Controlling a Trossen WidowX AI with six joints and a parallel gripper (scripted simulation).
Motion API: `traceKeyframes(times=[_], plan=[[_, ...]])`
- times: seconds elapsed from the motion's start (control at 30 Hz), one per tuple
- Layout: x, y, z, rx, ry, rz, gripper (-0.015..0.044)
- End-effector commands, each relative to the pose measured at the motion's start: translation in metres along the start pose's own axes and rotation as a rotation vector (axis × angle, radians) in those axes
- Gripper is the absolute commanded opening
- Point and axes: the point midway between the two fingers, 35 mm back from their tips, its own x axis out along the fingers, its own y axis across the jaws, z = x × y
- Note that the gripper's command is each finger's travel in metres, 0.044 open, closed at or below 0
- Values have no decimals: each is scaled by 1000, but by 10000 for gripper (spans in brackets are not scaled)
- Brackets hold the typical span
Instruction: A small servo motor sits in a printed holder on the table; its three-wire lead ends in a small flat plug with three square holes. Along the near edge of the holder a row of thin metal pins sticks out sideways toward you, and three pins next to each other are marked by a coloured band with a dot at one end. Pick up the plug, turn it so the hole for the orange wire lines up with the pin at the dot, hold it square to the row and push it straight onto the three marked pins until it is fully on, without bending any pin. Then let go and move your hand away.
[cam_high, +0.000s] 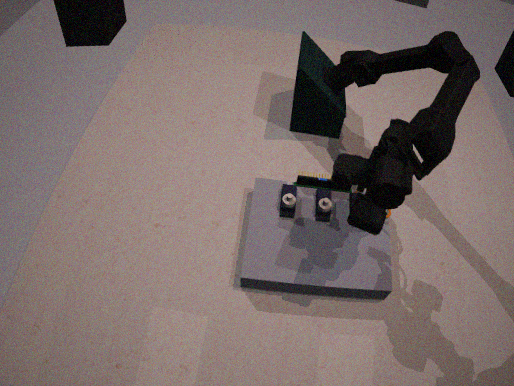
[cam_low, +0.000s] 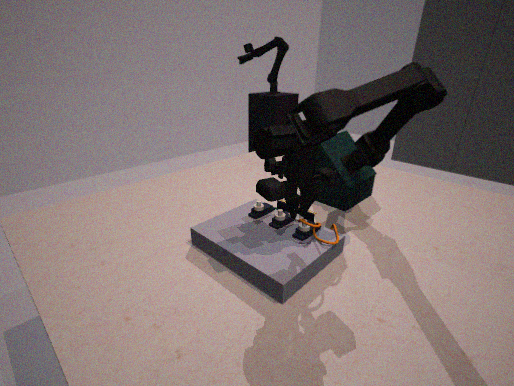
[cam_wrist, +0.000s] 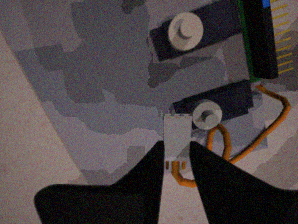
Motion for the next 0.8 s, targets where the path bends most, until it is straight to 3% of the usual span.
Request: traceKeyframes(times=[0.0,0.77], plan=[[-4,-6,12,-112,-8,8,0],[-10,-46,69,-744,-21,3,0]])
